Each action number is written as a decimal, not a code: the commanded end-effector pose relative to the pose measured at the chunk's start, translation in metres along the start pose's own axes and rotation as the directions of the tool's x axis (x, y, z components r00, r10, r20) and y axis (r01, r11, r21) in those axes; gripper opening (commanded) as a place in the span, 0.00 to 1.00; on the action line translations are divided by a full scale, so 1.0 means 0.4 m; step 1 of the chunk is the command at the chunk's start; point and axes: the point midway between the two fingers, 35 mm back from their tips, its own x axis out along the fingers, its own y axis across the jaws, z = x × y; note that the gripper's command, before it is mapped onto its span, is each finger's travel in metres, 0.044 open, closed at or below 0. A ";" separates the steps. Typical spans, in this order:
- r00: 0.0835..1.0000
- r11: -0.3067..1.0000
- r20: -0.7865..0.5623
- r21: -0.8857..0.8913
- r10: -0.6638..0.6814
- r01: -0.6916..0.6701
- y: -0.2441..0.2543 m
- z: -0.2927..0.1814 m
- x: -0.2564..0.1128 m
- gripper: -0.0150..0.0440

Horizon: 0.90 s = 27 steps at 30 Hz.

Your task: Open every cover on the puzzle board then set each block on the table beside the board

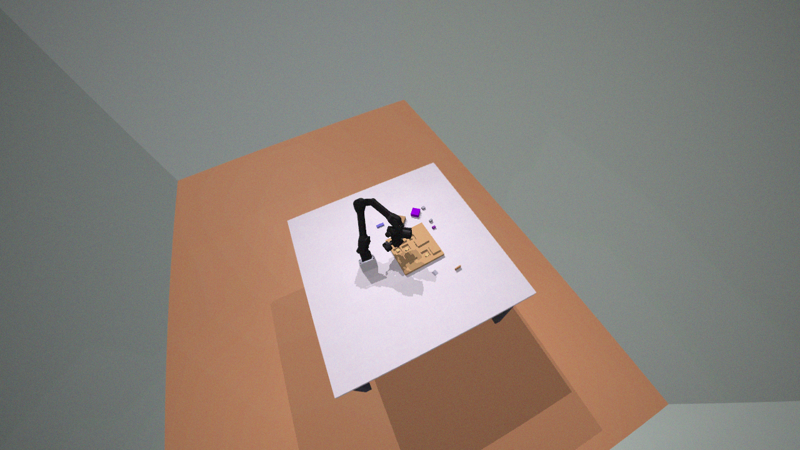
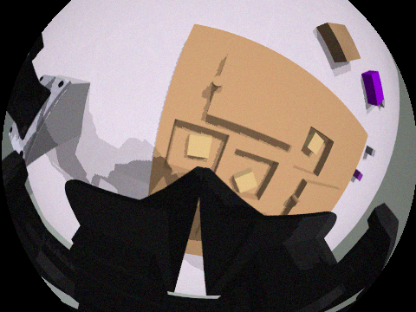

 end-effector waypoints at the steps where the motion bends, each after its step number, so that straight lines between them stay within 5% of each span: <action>1: 1.000 1.000 0.010 0.005 0.002 -0.002 0.005 0.005 0.051 0.25; 27: 1.000 1.000 0.012 0.005 0.001 -0.001 0.009 0.011 0.107 0.25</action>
